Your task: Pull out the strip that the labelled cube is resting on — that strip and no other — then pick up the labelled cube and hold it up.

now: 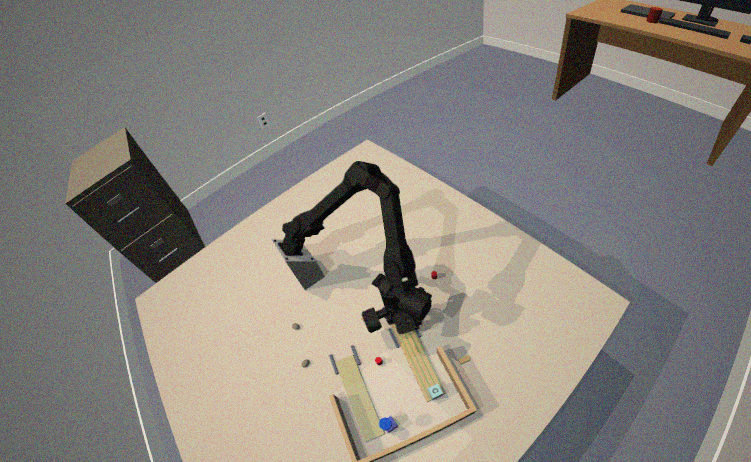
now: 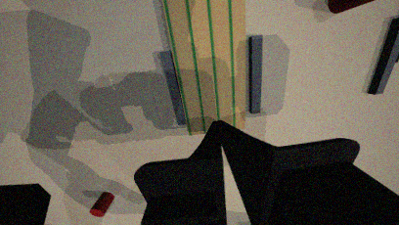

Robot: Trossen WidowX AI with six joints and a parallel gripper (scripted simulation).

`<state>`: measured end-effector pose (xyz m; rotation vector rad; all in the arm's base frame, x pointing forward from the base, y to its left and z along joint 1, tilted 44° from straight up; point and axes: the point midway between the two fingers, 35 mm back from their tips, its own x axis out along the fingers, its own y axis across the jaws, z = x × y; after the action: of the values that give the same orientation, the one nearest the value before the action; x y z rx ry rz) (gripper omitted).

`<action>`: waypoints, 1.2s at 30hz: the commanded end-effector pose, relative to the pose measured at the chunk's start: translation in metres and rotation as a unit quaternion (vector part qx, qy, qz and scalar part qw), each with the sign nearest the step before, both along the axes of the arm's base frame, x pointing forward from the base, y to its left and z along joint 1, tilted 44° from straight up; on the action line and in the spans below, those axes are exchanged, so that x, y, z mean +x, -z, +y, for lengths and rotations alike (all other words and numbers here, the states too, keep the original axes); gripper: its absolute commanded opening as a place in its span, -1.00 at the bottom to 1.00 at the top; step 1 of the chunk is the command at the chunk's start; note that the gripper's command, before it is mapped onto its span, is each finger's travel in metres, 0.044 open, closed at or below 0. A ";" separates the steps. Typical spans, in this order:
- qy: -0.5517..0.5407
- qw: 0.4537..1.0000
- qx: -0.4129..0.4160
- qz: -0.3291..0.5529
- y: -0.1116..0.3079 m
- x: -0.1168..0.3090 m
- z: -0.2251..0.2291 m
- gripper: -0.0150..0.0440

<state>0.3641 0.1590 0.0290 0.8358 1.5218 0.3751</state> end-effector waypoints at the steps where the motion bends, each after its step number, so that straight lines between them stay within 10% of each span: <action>1: -0.007 1.000 0.003 0.008 0.001 -0.010 0.007 -0.49; 36: -0.007 1.000 0.003 0.009 -0.005 -0.062 0.019 -0.49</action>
<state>0.3145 0.1714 0.0368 0.8424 1.5143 0.3748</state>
